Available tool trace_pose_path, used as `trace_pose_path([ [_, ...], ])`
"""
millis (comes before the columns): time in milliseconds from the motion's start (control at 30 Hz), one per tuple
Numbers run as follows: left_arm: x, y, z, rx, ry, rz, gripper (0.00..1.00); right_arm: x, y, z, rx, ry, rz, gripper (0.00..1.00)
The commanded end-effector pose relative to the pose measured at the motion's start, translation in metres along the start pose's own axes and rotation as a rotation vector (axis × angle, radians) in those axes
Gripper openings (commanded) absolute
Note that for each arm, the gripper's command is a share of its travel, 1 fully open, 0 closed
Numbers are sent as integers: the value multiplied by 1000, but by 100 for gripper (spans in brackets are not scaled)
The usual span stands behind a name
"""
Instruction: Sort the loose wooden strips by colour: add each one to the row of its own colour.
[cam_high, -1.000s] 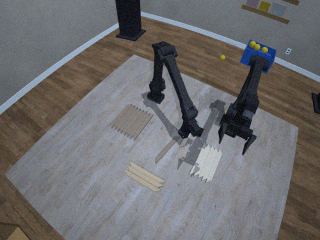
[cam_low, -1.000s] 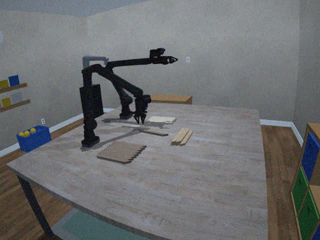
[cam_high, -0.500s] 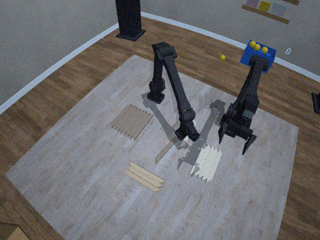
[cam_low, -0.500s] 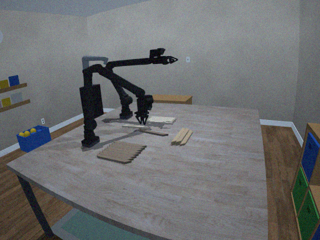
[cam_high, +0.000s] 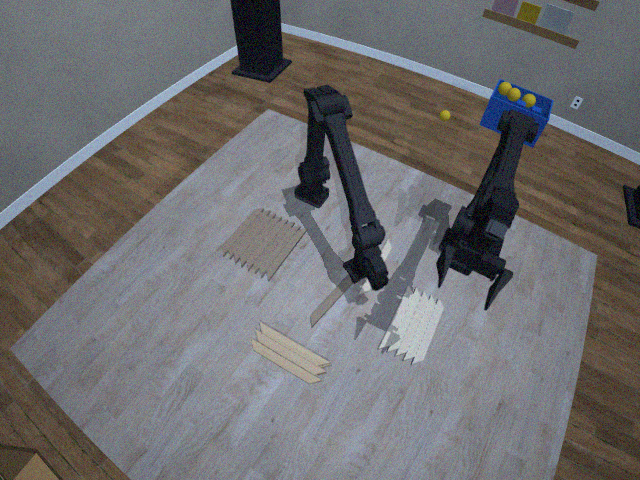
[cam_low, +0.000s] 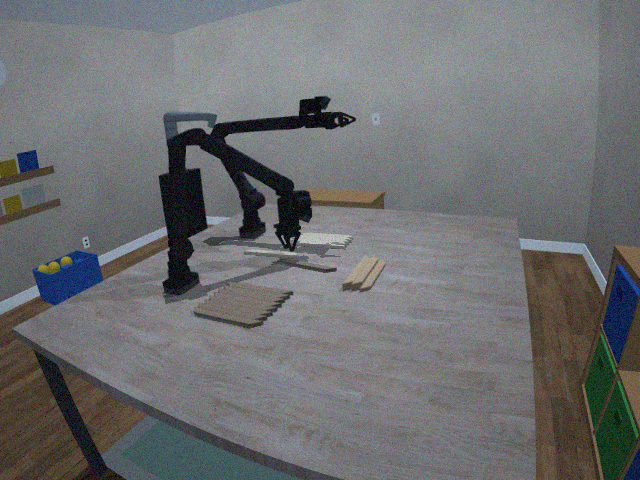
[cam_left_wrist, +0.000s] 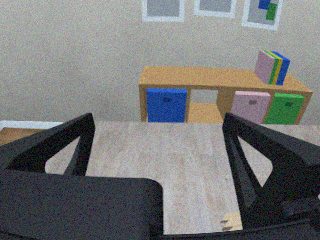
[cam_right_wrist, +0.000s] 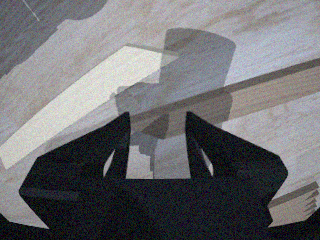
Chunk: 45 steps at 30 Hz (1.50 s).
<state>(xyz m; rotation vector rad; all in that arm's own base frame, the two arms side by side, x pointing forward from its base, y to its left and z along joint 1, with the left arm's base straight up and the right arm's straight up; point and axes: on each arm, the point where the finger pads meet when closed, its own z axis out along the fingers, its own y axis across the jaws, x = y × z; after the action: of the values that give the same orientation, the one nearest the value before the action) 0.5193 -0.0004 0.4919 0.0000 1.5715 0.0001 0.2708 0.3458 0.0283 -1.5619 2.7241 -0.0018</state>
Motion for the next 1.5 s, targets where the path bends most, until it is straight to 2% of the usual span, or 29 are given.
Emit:
trace_pose_path([
  [0, -22, -6, -1, 10, -38, 8, 100, -21, -9, -10, 1, -26, 133, 42],
  [333, -26, -6, -1, 10, -44, 8, 100, -22, -30, -10, 3, -27, 339, 42],
  [533, -28, -6, -1, 10, -47, 8, 100, -24, -23, -10, 3, -27, 379, 42],
  [900, -32, -6, -1, 10, -54, 7, 100, -23, -54, -10, 0, -28, 625, 42],
  [1100, -34, -6, -1, 10, -57, 7, 100, -26, -47, -10, -2, -27, 664, 42],
  [1467, -38, -6, -2, 10, -64, 7, 100, -22, -79, -10, -2, -28, 911, 42],
])
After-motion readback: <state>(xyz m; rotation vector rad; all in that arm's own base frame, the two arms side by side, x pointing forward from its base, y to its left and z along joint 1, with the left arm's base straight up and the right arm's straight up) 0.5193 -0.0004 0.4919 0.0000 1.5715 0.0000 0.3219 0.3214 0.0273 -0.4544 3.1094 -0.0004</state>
